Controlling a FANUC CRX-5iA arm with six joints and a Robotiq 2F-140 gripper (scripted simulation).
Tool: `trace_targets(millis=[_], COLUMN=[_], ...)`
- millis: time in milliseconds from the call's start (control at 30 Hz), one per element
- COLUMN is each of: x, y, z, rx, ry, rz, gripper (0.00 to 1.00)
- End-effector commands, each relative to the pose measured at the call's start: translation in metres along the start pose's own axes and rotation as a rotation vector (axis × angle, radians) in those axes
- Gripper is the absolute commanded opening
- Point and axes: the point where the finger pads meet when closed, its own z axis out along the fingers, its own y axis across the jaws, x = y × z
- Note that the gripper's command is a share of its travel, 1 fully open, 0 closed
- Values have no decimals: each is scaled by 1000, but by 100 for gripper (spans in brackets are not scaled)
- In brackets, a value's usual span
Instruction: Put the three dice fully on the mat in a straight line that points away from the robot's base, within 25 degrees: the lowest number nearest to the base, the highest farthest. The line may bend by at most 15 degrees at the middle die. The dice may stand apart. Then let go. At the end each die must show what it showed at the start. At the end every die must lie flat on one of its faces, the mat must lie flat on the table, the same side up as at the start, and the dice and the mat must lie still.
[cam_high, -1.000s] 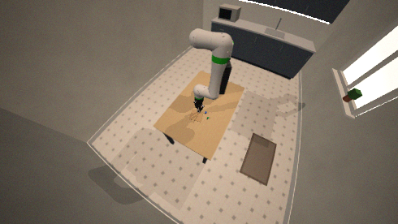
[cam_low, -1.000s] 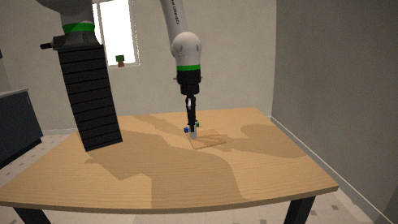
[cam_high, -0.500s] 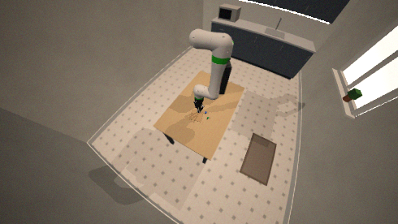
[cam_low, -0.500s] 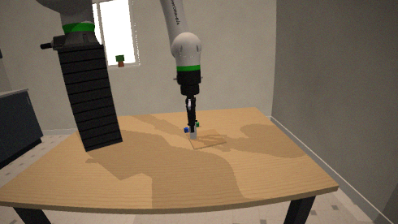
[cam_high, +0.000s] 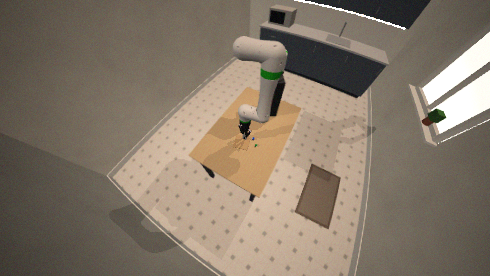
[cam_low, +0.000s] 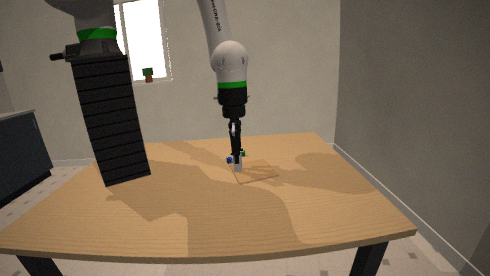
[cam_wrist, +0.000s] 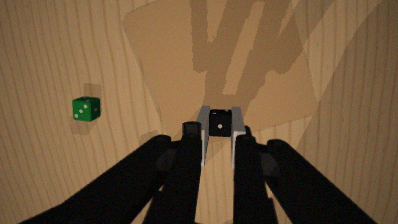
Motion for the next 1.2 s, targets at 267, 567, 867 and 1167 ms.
trace_targets(millis=[267,567,867,1167], x=[0,0,0,0], y=[0,0,0,0], z=[0,0,0,0], rx=[0,0,0,0], ry=[0,0,0,0], rz=[0,0,0,0], gripper=[9,9,9,12])
